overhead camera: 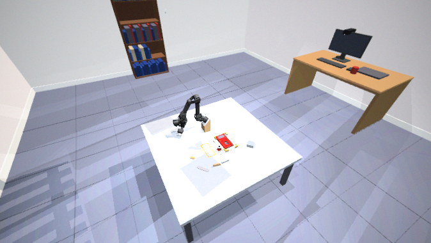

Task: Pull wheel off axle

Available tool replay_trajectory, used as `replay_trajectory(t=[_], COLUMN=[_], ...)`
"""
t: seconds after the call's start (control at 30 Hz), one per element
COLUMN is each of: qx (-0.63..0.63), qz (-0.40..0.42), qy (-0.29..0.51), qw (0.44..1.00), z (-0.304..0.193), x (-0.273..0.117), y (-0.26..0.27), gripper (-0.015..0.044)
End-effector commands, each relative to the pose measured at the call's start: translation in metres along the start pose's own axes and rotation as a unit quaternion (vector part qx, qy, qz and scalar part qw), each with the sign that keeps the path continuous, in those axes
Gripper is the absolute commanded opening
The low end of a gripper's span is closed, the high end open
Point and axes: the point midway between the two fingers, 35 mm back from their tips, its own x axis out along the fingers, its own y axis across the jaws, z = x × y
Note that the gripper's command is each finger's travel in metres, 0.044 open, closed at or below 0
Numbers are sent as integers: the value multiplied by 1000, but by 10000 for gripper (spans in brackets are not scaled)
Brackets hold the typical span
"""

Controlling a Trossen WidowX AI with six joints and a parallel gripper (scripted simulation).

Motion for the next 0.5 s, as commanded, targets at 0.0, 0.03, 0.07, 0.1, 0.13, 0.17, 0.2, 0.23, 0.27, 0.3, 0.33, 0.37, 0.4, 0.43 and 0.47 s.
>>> replay_trajectory(t=[0.0, 0.03, 0.07, 0.1, 0.13, 0.17, 0.2, 0.23, 0.27, 0.3, 0.33, 0.37, 0.4, 0.43, 0.47], qx=[-86, -107, -123, -138, -154, -172, -192, -212, -232, -252, -273, -293, -316, -341, -365], qz=[36, 45, 60, 76, 90, 98, 100, 103, 105, 107, 110, 112, 116, 120, 123], qy=[44, 53, 61, 68, 75, 83, 91, 98, 105, 111, 116, 121, 127, 131, 135], qw=[995, 992, 989, 985, 981, 977, 972, 967, 961, 955, 949, 942, 933, 923, 913], z=[-14, -18, -22, -26, -31, -37, -43, -48, -55, -61, -68, -75, -84, -93, -104], x=[-3, -4, -9, -14, -19, -22, -24, -25, -27, -29, -32, -34, -38, -43, -48], y=[45, 57, 68, 80, 91, 100, 107, 115, 122, 129, 136, 143, 151, 159, 166], gripper=[300, 300, 300, 300, 300, 300, 300, 300, 300, 300, 300, 300, 300, 300, 300])
